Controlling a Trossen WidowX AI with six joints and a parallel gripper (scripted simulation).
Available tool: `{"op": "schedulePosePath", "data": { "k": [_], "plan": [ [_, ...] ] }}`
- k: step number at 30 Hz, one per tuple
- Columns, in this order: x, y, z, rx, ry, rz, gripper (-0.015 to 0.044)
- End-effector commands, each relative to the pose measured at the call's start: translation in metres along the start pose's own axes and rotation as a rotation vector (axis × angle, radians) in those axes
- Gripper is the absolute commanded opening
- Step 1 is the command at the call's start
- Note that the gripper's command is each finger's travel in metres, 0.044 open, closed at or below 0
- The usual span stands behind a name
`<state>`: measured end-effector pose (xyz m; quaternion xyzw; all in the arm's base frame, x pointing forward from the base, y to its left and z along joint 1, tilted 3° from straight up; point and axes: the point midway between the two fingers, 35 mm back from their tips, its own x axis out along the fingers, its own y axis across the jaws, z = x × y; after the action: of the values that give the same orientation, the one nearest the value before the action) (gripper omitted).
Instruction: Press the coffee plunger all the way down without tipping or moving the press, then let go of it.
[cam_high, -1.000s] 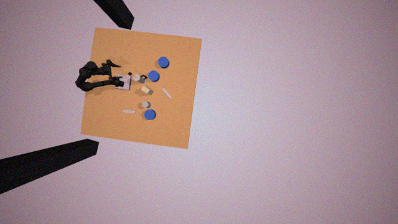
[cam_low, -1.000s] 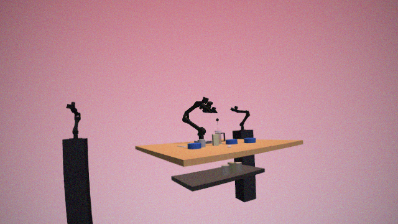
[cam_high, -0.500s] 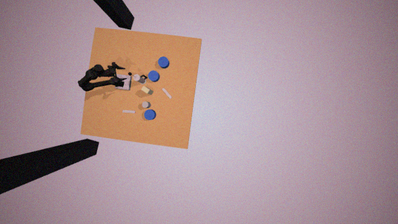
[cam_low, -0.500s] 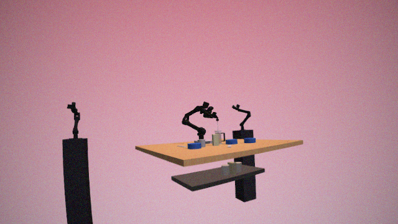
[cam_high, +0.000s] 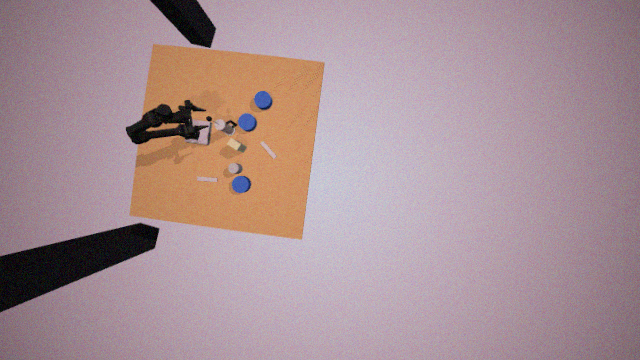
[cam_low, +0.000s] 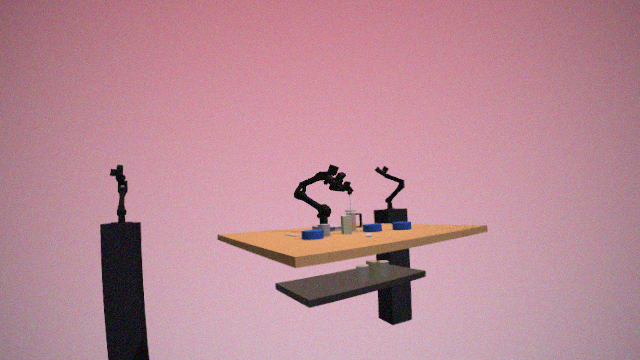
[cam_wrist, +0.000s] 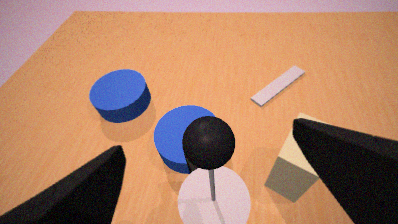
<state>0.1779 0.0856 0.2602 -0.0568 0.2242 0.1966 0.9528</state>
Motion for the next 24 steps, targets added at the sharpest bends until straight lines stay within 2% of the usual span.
{"op": "schedulePosePath", "data": {
  "k": [1,6,18,24],
  "plan": [
    [0.0081,0.0003,-0.0016,-0.004,0.007,0.003,0.0440],
    [0.0137,-0.0002,-0.0020,-0.004,0.006,0.003,0.0440],
    [0.0137,-0.0002,-0.0020,-0.004,0.006,0.003,0.0125],
    [0.0137,-0.0002,-0.0020,-0.004,0.006,0.003,0.0119]
  ]
}}
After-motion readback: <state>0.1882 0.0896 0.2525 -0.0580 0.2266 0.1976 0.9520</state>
